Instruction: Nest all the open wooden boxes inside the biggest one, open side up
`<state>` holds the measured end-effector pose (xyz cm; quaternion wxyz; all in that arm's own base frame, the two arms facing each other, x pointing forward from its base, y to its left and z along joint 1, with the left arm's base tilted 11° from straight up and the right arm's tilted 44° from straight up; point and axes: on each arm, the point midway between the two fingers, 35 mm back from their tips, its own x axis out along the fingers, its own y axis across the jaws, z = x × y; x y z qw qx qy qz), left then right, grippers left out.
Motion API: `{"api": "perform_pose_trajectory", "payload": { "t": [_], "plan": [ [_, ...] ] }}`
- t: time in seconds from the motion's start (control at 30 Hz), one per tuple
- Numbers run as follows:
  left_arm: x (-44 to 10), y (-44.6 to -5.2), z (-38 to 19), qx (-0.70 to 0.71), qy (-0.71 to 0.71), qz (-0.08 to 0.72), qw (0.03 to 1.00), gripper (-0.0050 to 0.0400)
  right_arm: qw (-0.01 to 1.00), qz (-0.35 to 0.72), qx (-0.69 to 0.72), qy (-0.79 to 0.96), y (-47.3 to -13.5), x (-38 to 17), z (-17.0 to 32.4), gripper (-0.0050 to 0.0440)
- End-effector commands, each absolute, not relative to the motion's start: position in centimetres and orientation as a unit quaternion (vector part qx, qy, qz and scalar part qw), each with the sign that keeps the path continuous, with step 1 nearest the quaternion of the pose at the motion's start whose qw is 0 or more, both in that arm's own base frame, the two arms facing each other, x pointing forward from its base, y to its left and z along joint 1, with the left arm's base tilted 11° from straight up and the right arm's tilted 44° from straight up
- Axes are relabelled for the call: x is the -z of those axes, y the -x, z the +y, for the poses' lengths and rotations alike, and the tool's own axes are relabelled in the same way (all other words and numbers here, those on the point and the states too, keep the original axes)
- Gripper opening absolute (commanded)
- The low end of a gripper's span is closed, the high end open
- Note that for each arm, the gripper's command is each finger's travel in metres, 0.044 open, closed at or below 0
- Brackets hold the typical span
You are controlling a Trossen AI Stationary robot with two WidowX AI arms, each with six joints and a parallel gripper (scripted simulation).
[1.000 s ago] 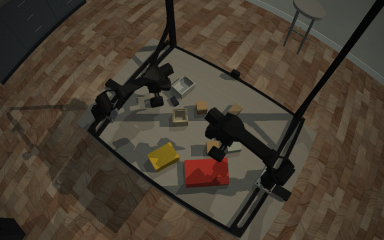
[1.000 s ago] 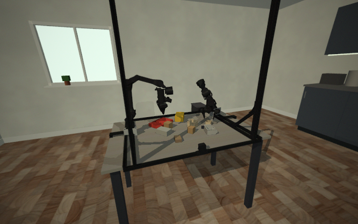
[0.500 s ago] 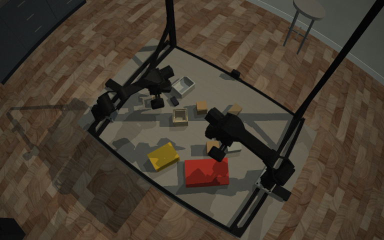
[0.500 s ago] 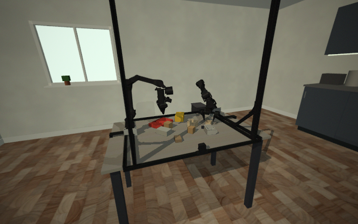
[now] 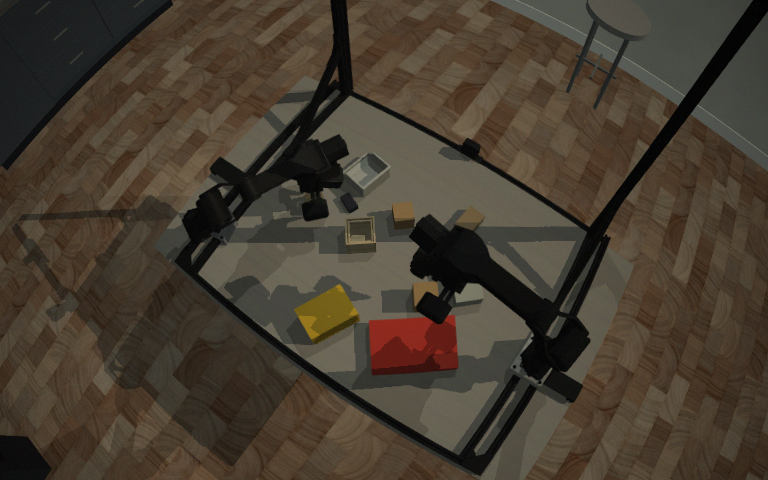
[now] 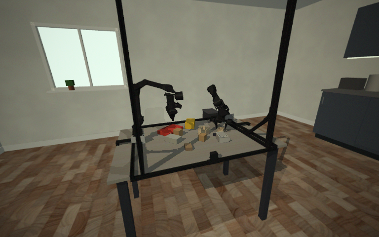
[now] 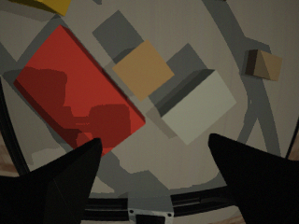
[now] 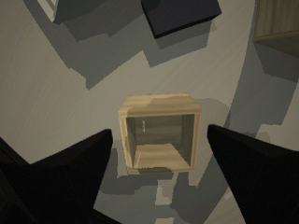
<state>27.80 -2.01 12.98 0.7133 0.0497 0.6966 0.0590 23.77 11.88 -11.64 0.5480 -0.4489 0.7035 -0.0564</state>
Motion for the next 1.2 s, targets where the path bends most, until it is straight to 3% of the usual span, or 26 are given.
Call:
{"api": "perform_pose_trajectory", "payload": {
  "t": [0.0,0.67,0.93,1.17],
  "plan": [
    [-13.0,-27.8,-2.0,-0.059,-0.05,0.697,0.713,0.04,0.543,0.705,0.058,0.453,-23.6,11.9,11.6,0.0297],
    [-13.0,-27.8,-2.0,-0.059,-0.05,0.697,0.713,0.04,0.543,0.705,0.058,0.453,-23.6,11.9,11.6,0.0184],
    [-13.0,-27.8,-2.0,-0.059,-0.05,0.697,0.713,0.04,0.543,0.705,0.057,0.452,-23.7,9.4,14.1,0.0],
    [-13.0,-27.8,-2.0,-0.059,-0.05,0.697,0.713,0.04,0.543,0.705,0.057,0.452,-23.6,7.6,15.8,0.0]
  ]
}}
